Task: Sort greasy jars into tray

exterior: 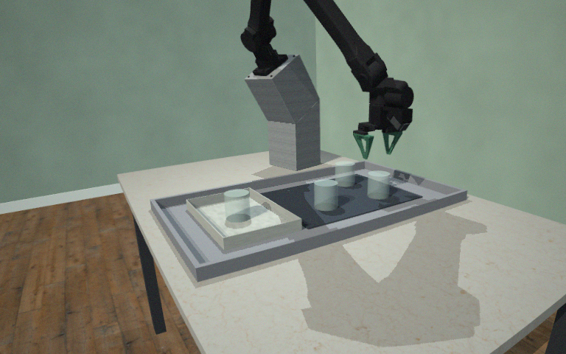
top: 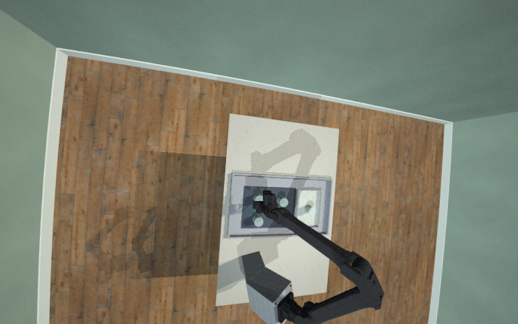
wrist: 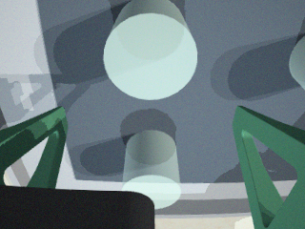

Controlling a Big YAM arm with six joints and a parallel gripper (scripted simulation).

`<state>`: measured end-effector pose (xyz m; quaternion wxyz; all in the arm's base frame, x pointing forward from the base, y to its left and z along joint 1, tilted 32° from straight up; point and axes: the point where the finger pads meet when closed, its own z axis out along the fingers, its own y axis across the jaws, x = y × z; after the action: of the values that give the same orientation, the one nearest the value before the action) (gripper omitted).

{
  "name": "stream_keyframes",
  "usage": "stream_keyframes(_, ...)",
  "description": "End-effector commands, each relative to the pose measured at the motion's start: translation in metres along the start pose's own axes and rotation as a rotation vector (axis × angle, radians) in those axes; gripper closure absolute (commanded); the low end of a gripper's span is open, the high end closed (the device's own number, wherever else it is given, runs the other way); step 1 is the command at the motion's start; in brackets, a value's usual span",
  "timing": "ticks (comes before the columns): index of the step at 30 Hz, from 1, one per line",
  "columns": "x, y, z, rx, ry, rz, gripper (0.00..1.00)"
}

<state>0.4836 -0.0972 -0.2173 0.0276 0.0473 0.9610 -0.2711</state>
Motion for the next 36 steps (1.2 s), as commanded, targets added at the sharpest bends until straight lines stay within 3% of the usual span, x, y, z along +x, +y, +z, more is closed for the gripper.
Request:
stream_keyframes(1,-0.017,-0.003,0.020,0.001,-0.022,0.037,0.00)
stream_keyframes(36,-0.022,-0.006,0.037,0.001,-0.022,0.037,0.00)
